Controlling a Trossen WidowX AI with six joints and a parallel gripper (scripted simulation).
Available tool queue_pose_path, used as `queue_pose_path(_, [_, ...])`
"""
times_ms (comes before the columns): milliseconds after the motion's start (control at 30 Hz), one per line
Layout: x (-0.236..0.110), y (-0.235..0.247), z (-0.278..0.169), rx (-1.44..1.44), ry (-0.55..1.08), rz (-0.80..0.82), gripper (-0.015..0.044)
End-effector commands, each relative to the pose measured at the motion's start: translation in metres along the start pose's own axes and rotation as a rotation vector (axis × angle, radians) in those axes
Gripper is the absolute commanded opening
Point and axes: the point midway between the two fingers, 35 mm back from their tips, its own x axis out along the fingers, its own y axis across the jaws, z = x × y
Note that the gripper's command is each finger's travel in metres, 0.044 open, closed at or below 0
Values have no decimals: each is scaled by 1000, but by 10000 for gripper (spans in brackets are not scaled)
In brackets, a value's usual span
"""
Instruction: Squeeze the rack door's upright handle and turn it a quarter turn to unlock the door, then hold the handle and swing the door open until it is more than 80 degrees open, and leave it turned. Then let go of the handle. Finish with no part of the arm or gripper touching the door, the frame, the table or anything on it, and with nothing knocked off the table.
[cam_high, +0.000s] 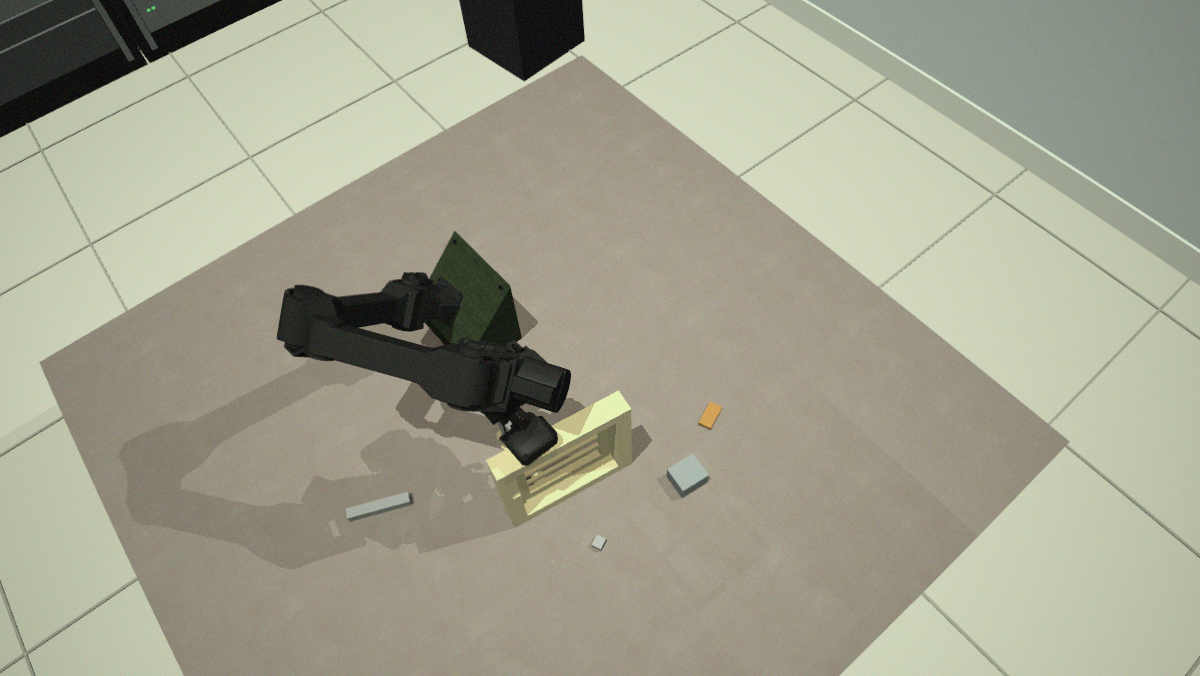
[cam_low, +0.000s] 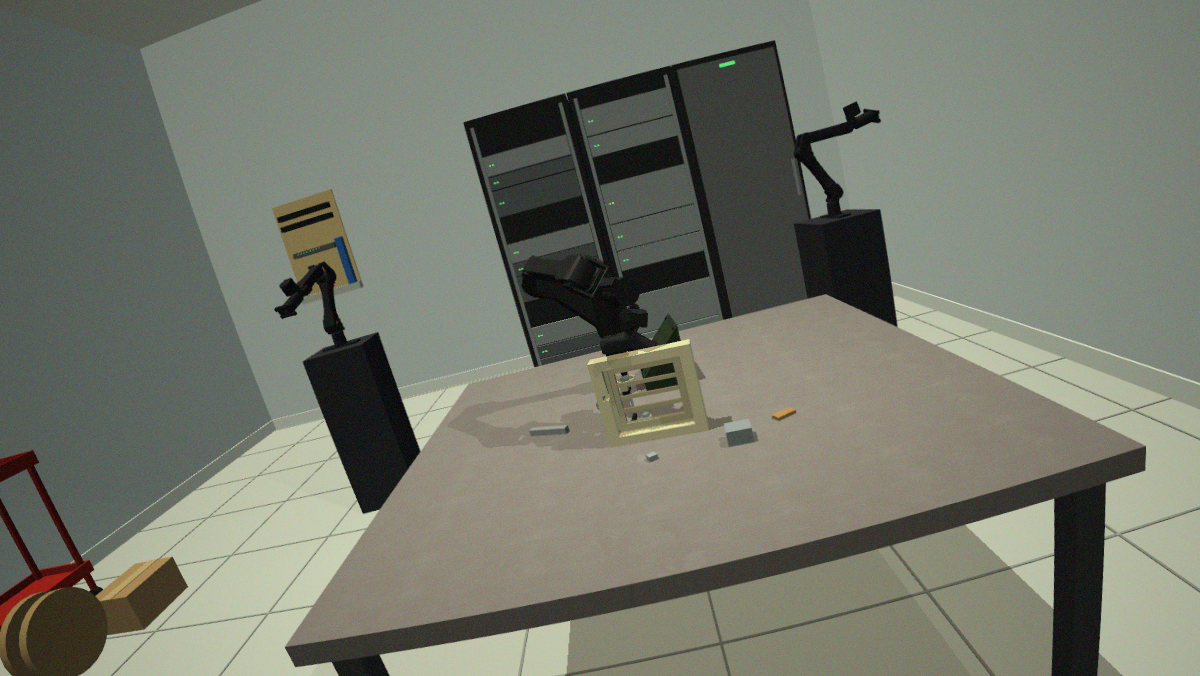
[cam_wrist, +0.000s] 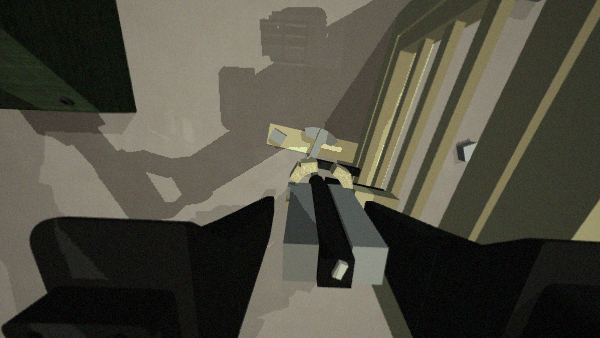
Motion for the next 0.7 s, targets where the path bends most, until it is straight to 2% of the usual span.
queue_pose_path(0, [1, -1, 0, -3, 3, 0, 226])
queue_pose_path(667, [1, -1, 0, -3, 3, 0, 93])
